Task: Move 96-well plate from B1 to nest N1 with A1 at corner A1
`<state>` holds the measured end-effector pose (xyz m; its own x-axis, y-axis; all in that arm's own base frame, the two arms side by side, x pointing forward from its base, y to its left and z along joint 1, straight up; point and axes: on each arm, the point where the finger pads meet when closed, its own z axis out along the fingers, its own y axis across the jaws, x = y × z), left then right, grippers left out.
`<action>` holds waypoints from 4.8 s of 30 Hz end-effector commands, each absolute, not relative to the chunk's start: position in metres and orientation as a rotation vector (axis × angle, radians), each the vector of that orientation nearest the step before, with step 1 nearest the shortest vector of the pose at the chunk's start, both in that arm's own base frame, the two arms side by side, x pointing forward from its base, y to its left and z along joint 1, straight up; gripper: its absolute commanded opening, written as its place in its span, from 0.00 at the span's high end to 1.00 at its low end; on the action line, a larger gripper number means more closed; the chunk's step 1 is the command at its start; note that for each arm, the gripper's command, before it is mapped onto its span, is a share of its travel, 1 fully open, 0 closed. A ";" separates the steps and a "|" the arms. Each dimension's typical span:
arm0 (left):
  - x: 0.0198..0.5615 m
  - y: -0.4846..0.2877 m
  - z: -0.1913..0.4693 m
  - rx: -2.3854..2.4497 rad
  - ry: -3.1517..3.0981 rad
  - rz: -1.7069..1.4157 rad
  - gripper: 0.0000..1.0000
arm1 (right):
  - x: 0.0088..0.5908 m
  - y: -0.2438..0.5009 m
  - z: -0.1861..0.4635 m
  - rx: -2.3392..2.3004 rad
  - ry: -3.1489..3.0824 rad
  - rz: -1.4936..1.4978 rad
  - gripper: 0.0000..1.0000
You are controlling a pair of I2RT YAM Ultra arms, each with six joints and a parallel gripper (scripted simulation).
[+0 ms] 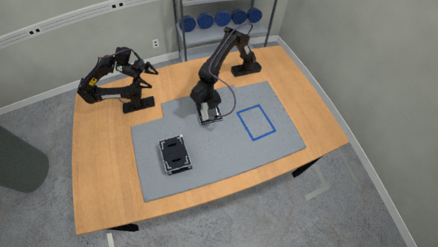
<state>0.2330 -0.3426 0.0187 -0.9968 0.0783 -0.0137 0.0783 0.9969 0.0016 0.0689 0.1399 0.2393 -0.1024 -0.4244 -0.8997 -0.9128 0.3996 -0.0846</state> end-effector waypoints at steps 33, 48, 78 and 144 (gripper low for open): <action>0.230 -0.354 0.109 0.128 3.088 -0.078 0.00 | 0.069 0.137 0.232 -1.197 1.716 0.637 0.00; 0.253 -0.338 0.135 0.128 2.995 -0.015 0.00 | 0.063 0.149 0.245 -1.229 1.695 0.664 0.00; 0.341 -0.132 0.334 0.114 1.998 -0.058 0.00 | 0.101 0.318 0.204 -1.570 1.972 0.450 0.00; 0.184 -0.141 0.340 0.449 2.056 -0.387 0.00 | 0.150 0.373 0.095 -0.203 3.098 0.042 0.00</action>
<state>0.2062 -0.1594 0.3500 -0.4021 0.1309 -0.9062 0.5096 0.8543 -0.1027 0.1499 0.3813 0.0864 -0.9600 -0.2630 -0.0966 -0.2696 0.9609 0.0632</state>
